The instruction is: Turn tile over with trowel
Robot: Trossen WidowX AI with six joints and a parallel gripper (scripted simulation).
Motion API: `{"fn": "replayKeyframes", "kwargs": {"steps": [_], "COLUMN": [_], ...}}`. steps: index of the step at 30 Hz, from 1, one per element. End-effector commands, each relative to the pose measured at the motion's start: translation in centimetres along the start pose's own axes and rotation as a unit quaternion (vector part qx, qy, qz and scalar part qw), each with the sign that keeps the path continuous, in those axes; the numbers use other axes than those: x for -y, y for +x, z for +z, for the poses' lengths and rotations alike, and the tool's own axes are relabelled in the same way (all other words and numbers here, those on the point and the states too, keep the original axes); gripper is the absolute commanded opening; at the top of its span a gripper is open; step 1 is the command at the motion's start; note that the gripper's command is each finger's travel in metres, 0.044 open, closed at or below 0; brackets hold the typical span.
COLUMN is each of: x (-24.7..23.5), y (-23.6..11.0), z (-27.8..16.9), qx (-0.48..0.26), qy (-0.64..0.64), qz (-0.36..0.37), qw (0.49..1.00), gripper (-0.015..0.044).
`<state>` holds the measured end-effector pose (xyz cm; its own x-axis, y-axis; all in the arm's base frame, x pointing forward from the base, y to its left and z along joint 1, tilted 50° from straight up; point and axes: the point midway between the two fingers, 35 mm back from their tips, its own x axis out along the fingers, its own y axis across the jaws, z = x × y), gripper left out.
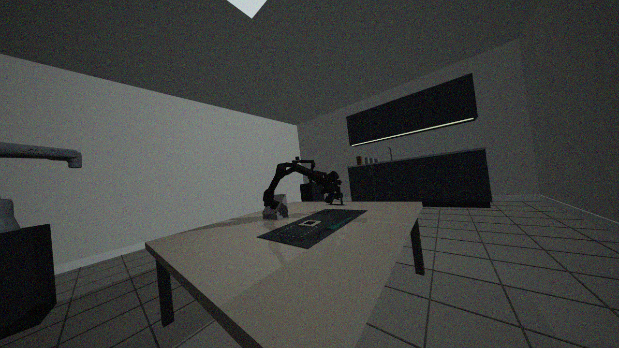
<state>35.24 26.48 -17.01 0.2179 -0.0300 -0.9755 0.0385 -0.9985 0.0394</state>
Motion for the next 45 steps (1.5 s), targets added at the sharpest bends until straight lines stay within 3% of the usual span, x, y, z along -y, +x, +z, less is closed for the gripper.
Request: {"fn": "replayKeyframes", "kwargs": {"steps": [1, 23, 45], "x": [-0.5, -4.9, -10.4], "y": [-1.1, -5.1, -10.6], "z": [-0.9, -2.7, -2.6], "qx": [-0.039, -0.200, -0.345], "qy": [0.035, 0.194, 0.360], "qz": [-0.001, 0.001, -0.029], "qw": [0.999, 0.961, 0.867], "gripper": [0.0000, 0.0000, 0.0000]}}
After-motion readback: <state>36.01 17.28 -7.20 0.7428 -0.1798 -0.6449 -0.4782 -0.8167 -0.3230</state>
